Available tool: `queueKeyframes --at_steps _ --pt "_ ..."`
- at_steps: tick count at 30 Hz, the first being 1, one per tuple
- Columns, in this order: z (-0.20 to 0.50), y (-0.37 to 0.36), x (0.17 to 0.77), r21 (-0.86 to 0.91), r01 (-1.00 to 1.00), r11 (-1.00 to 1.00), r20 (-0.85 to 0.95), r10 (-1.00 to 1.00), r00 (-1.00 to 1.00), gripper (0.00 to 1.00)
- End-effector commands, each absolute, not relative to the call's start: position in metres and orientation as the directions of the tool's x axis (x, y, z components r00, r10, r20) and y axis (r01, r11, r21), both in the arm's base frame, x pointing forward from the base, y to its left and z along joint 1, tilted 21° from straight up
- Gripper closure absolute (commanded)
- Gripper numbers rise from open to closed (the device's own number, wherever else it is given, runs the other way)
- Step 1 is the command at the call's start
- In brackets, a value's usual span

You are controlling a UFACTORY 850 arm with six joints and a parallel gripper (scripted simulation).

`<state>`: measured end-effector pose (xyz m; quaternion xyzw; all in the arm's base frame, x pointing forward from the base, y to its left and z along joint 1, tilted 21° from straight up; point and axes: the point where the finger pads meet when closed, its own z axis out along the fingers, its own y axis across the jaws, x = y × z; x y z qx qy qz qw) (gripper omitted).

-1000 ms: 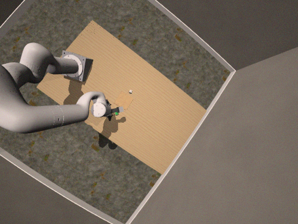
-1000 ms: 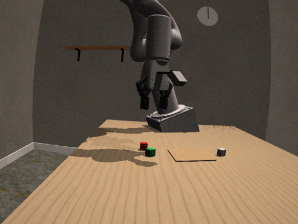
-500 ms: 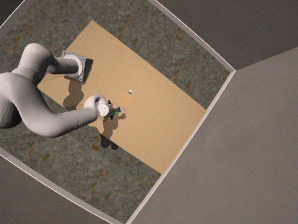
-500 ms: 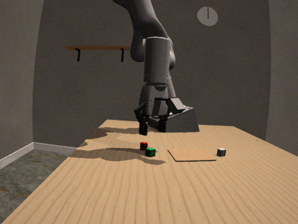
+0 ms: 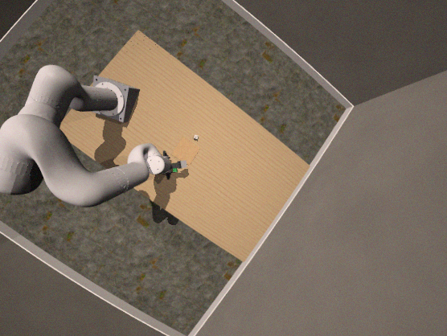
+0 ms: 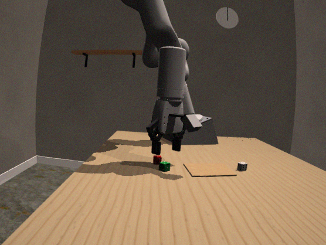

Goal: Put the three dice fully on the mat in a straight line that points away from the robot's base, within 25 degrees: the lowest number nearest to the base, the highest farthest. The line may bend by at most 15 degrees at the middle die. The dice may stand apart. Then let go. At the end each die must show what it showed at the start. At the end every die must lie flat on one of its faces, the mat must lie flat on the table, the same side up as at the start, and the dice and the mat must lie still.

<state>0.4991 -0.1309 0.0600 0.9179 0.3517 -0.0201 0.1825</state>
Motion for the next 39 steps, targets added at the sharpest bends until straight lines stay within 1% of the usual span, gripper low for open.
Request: queueKeyframes --at_steps 1,30,35,39 --pt "0.06 -0.131 0.5 0.322 0.653 -0.686 -0.164 0.639 0.752 0.0" --pt "0.06 -0.131 0.5 0.322 0.653 -0.686 -0.164 0.639 0.752 0.0" --pt "0.061 -0.13 0.504 0.322 0.653 -0.686 -0.164 0.639 0.752 0.0" --pt "0.061 -0.127 0.519 0.322 0.653 -0.686 -0.164 0.639 0.752 0.0"
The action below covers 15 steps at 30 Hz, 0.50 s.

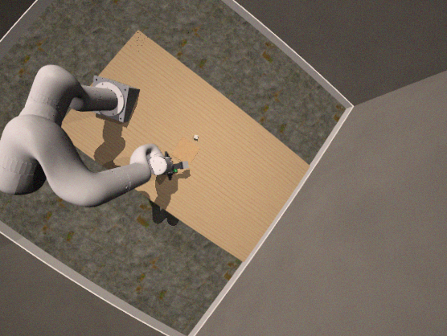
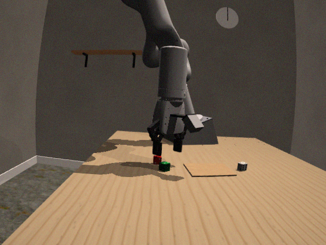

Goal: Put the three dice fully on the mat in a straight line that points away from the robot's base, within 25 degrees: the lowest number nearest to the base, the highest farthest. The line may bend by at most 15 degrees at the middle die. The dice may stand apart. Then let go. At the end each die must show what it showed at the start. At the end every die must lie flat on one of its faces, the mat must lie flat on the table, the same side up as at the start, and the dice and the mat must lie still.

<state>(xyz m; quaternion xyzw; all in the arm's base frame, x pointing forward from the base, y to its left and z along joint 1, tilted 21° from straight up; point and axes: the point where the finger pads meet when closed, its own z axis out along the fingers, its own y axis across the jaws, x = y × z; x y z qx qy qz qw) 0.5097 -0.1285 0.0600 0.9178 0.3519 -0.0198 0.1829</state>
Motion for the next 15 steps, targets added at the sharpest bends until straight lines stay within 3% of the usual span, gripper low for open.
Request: queueKeyframes --at_steps 1,15 --pt "0.061 -0.125 0.524 0.322 0.653 -0.686 -0.164 0.639 0.752 0.0" --pt "0.062 -0.114 0.575 0.322 0.653 -0.686 -0.164 0.639 0.752 0.0"
